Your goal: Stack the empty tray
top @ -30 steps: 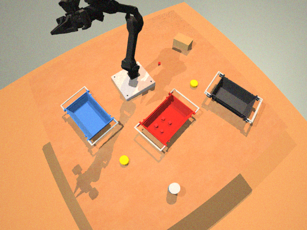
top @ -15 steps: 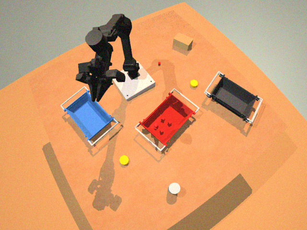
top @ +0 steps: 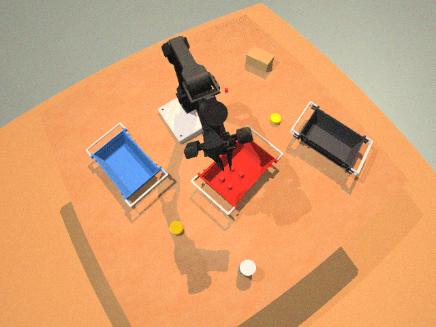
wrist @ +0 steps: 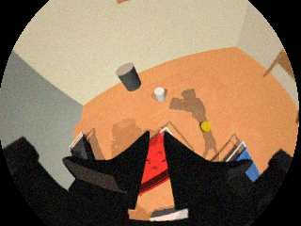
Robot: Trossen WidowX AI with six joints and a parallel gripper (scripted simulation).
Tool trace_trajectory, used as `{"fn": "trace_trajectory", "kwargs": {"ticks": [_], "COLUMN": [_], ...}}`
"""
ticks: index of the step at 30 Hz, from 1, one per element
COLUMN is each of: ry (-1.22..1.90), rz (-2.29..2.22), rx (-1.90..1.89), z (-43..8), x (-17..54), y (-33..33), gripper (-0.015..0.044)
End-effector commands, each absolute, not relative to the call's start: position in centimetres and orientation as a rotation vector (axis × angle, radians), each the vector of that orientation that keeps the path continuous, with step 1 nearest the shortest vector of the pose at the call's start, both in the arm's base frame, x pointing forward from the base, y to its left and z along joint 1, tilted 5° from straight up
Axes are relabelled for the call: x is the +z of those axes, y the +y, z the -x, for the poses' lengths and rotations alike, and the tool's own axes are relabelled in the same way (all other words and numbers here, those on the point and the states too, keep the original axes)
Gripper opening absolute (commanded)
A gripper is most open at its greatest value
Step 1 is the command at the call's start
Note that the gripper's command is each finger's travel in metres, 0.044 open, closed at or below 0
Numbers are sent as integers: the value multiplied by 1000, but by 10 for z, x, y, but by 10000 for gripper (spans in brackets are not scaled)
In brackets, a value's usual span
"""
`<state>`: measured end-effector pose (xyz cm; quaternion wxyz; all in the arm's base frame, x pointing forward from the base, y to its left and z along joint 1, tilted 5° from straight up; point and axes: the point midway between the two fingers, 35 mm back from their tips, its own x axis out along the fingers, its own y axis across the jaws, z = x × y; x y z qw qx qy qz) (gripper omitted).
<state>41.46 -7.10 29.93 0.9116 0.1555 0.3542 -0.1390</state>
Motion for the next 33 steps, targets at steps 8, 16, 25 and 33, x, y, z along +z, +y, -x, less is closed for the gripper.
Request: {"fn": "trace_trajectory", "kwargs": {"ticks": [8,16,25,33], "ry": [1209,1541,1566,1566], "rz": [-85,222,252,252], "rx": [-16,154,166,166], "z": [-404,-340,-333,-334], "x": [176,96,83,52], "y": [73,167,173,172], "gripper": [84,84,84,84]}}
